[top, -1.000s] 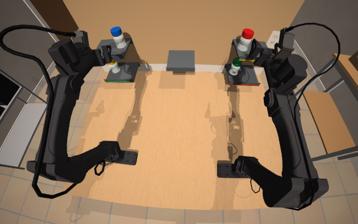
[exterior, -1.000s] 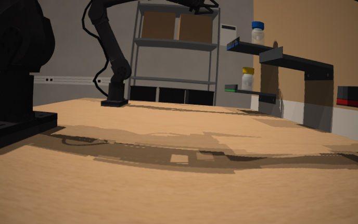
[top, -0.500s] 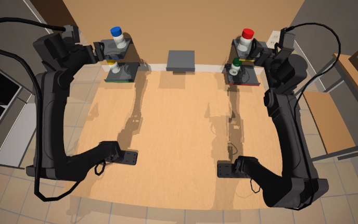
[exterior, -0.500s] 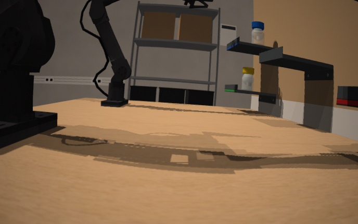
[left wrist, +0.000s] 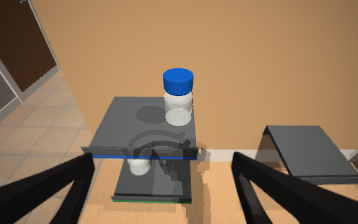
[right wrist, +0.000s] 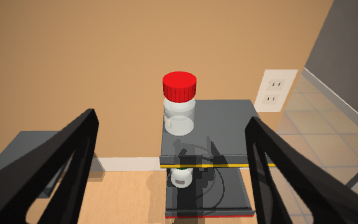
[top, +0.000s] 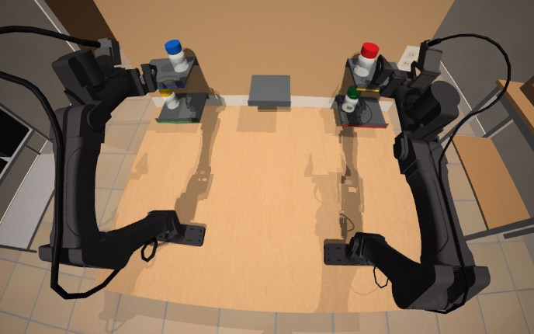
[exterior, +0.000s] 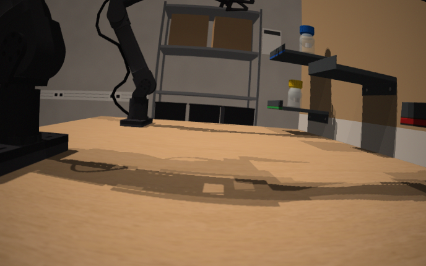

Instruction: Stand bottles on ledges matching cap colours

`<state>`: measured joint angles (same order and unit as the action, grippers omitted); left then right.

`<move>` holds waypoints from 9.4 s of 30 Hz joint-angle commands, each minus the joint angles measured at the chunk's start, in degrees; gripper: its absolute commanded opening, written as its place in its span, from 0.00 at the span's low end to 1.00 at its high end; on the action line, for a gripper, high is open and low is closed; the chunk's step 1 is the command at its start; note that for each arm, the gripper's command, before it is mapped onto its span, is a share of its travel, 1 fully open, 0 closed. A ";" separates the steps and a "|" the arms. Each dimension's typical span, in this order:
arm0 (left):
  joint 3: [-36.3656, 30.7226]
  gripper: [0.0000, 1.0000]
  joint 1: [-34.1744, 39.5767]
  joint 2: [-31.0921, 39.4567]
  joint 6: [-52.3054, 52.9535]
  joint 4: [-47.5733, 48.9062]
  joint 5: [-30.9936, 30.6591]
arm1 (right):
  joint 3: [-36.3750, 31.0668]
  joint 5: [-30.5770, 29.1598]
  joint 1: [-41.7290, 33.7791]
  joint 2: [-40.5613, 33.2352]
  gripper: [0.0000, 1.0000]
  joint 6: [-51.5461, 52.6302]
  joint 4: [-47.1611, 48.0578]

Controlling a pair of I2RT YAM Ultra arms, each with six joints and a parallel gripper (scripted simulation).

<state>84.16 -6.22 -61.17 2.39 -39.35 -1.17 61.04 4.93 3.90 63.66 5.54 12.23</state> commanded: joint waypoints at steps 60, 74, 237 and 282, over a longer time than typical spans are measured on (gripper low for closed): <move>-47.54 1.00 -23.75 7.28 5.09 39.88 -16.56 | -36.88 3.37 2.31 12.12 1.00 0.92 49.57; -47.54 1.00 -23.75 7.28 5.09 39.88 -16.56 | -33.92 11.50 16.60 15.63 1.00 2.14 50.58; -32.70 0.49 -13.33 -51.87 -1.29 90.83 -5.58 | 2.32 0.03 -0.15 0.74 1.00 -0.11 -1.60; -43.45 0.49 -14.35 -43.90 -0.88 98.42 -11.56 | 3.38 -1.57 -0.91 10.13 0.81 -3.65 5.90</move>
<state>41.47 -20.95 -107.22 1.23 58.72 -11.53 62.67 4.36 3.77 68.71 3.75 15.55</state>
